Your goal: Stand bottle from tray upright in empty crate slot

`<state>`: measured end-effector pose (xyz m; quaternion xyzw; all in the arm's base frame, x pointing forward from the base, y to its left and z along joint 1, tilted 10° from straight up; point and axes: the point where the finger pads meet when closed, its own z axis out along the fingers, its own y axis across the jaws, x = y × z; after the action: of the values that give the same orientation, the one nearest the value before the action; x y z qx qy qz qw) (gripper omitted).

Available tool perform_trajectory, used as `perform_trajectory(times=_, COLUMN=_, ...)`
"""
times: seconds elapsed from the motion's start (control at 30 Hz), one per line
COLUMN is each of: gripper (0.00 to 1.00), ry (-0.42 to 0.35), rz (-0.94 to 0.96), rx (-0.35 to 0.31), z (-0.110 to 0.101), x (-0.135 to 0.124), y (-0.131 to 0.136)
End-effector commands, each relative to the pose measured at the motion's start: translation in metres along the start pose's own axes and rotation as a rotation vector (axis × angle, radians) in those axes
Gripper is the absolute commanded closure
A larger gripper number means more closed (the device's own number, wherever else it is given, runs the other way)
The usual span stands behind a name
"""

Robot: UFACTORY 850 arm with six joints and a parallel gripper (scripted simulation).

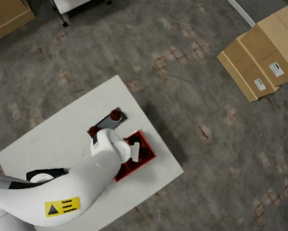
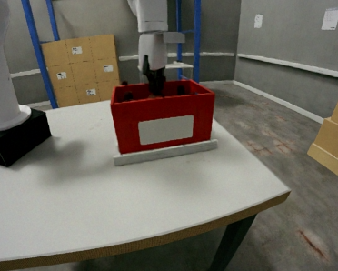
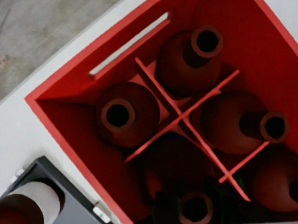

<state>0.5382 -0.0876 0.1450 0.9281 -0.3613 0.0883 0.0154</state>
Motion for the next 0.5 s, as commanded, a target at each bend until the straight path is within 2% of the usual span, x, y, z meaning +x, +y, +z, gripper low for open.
perform_trajectory(times=0.0, gripper=1.0, ry=0.002, rz=0.0, rx=0.001, z=0.0004, x=0.0008, y=-0.0005)
perform_trajectory(times=0.47, gripper=1.0, ry=0.002, rz=0.0, rx=0.001, z=0.0051, x=0.0008, y=-0.0005)
